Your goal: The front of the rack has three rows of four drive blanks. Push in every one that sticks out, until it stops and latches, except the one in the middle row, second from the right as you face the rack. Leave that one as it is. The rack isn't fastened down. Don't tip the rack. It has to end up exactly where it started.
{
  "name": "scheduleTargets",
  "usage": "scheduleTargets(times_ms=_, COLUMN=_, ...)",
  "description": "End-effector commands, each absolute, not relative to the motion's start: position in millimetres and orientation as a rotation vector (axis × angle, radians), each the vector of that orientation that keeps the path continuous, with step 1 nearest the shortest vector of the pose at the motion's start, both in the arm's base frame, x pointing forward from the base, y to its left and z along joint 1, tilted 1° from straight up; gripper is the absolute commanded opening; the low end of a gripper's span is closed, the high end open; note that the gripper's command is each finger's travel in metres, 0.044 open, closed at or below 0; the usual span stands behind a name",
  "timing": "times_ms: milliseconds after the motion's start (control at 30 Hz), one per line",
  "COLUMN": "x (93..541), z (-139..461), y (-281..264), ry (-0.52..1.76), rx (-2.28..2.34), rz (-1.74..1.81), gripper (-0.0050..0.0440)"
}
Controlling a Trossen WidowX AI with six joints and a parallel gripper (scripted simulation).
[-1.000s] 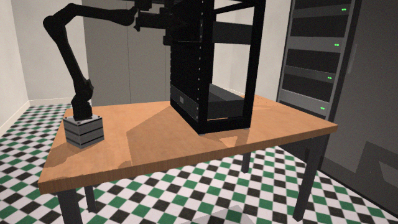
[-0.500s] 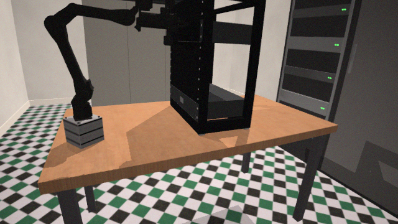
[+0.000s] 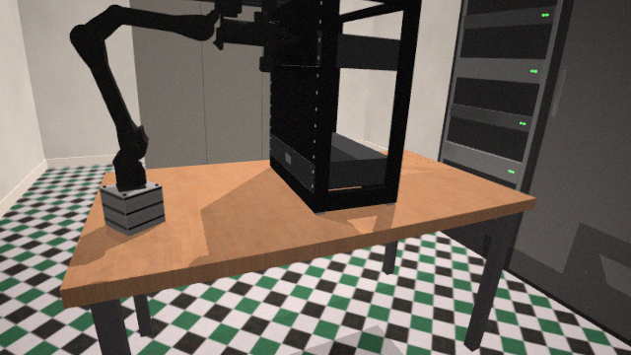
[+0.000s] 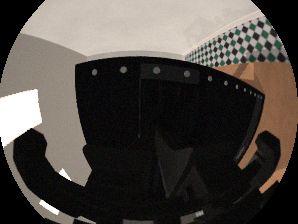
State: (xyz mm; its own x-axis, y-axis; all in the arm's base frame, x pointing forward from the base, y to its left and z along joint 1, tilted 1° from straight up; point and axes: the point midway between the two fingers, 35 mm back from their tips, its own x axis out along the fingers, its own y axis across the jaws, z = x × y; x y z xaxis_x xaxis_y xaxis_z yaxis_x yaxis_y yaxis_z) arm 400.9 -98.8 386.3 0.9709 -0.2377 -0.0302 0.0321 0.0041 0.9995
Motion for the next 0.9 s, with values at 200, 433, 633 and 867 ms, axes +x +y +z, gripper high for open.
scheduleTargets(times_ms=200, x=399.6, z=401.5, y=-98.7, ry=-0.193, rx=1.555, rz=-0.185, gripper=0.0000)
scheduleTargets(times_ms=433, x=402.8, z=403.2, y=-99.5, ry=-0.193, rx=1.555, rz=-0.185, gripper=0.0000)
scheduleTargets(times_ms=633, x=402.8, z=403.2, y=-99.5, ry=-0.193, rx=1.555, rz=-0.185, gripper=0.0000)
scheduleTargets(times_ms=867, x=402.8, z=403.2, y=-99.5, ry=-0.193, rx=1.555, rz=-0.185, gripper=0.0000)
